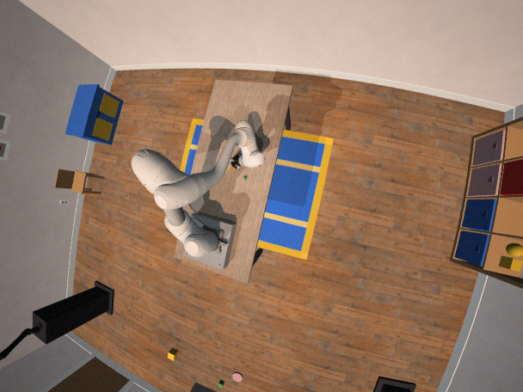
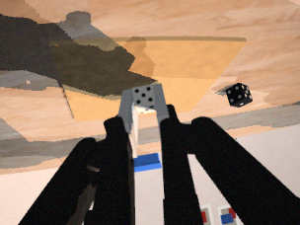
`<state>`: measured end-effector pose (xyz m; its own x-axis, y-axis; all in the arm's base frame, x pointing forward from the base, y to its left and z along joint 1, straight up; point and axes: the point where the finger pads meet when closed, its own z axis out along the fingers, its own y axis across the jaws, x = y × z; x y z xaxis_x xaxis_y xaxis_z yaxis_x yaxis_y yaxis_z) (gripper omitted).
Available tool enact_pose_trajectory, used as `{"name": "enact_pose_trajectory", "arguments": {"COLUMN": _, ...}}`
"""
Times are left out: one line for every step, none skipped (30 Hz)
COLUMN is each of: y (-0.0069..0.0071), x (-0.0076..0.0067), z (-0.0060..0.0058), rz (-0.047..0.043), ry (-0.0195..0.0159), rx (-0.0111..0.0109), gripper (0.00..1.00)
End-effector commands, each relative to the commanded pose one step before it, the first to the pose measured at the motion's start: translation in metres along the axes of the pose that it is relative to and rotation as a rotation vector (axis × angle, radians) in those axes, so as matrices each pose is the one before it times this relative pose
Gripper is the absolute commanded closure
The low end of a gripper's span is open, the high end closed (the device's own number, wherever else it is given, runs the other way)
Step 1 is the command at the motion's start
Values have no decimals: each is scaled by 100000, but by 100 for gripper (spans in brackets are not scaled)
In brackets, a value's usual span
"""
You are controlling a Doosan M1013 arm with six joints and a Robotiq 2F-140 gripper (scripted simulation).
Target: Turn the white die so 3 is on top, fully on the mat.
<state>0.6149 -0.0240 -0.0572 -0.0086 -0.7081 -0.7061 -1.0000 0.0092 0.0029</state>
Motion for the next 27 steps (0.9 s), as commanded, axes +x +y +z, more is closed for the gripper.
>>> {"name": "enact_pose_trajectory", "arguments": {"y": -6, "x": -15, "z": -10, "rz": -21, "ry": -10, "rx": 19, "gripper": 91}}
{"name": "enact_pose_trajectory", "arguments": {"y": 0, "x": 0, "z": 0, "rz": 0, "ry": 0, "rx": 0, "gripper": 91}}
{"name": "enact_pose_trajectory", "arguments": {"y": 0, "x": 0, "z": 0, "rz": 0, "ry": 0, "rx": 0, "gripper": 91}}
{"name": "enact_pose_trajectory", "arguments": {"y": 0, "x": 0, "z": 0, "rz": 0, "ry": 0, "rx": 0, "gripper": 91}}
{"name": "enact_pose_trajectory", "arguments": {"y": 0, "x": 0, "z": 0, "rz": 0, "ry": 0, "rx": 0, "gripper": 91}}
{"name": "enact_pose_trajectory", "arguments": {"y": 0, "x": 0, "z": 0, "rz": 0, "ry": 0, "rx": 0, "gripper": 91}}
{"name": "enact_pose_trajectory", "arguments": {"y": 0, "x": 0, "z": 0, "rz": 0, "ry": 0, "rx": 0, "gripper": 91}}
{"name": "enact_pose_trajectory", "arguments": {"y": 0, "x": 0, "z": 0, "rz": 0, "ry": 0, "rx": 0, "gripper": 91}}
{"name": "enact_pose_trajectory", "arguments": {"y": 0, "x": 0, "z": 0, "rz": 0, "ry": 0, "rx": 0, "gripper": 91}}
{"name": "enact_pose_trajectory", "arguments": {"y": 0, "x": 0, "z": 0, "rz": 0, "ry": 0, "rx": 0, "gripper": 91}}
{"name": "enact_pose_trajectory", "arguments": {"y": 0, "x": 0, "z": 0, "rz": 0, "ry": 0, "rx": 0, "gripper": 91}}
{"name": "enact_pose_trajectory", "arguments": {"y": 0, "x": 0, "z": 0, "rz": 0, "ry": 0, "rx": 0, "gripper": 91}}
{"name": "enact_pose_trajectory", "arguments": {"y": 0, "x": 0, "z": 0, "rz": 0, "ry": 0, "rx": 0, "gripper": 91}}
{"name": "enact_pose_trajectory", "arguments": {"y": 0, "x": 0, "z": 0, "rz": 0, "ry": 0, "rx": 0, "gripper": 91}}
{"name": "enact_pose_trajectory", "arguments": {"y": 0, "x": 0, "z": 0, "rz": 0, "ry": 0, "rx": 0, "gripper": 91}}
{"name": "enact_pose_trajectory", "arguments": {"y": 0, "x": 0, "z": 0, "rz": 0, "ry": 0, "rx": 0, "gripper": 88}}
{"name": "enact_pose_trajectory", "arguments": {"y": 0, "x": 0, "z": 0, "rz": 0, "ry": 0, "rx": 0, "gripper": 88}}
{"name": "enact_pose_trajectory", "arguments": {"y": 0, "x": 0, "z": 0, "rz": 0, "ry": 0, "rx": 0, "gripper": 88}}
{"name": "enact_pose_trajectory", "arguments": {"y": 0, "x": 0, "z": 0, "rz": 0, "ry": 0, "rx": 0, "gripper": 86}}
{"name": "enact_pose_trajectory", "arguments": {"y": 0, "x": 0, "z": 0, "rz": 0, "ry": 0, "rx": 0, "gripper": 86}}
{"name": "enact_pose_trajectory", "arguments": {"y": 0, "x": 0, "z": 0, "rz": 0, "ry": 0, "rx": 0, "gripper": 86}}
{"name": "enact_pose_trajectory", "arguments": {"y": 0, "x": 0, "z": 0, "rz": 0, "ry": 0, "rx": 0, "gripper": 83}}
{"name": "enact_pose_trajectory", "arguments": {"y": 0, "x": 0, "z": 0, "rz": 0, "ry": 0, "rx": 0, "gripper": 83}}
{"name": "enact_pose_trajectory", "arguments": {"y": 0, "x": 0, "z": 0, "rz": 0, "ry": 0, "rx": 0, "gripper": 83}}
{"name": "enact_pose_trajectory", "arguments": {"y": 0, "x": 0, "z": 0, "rz": 0, "ry": 0, "rx": 0, "gripper": 81}}
{"name": "enact_pose_trajectory", "arguments": {"y": 0, "x": 0, "z": 0, "rz": 0, "ry": 0, "rx": 0, "gripper": 81}}
{"name": "enact_pose_trajectory", "arguments": {"y": 0, "x": 0, "z": 0, "rz": 0, "ry": 0, "rx": 0, "gripper": 81}}
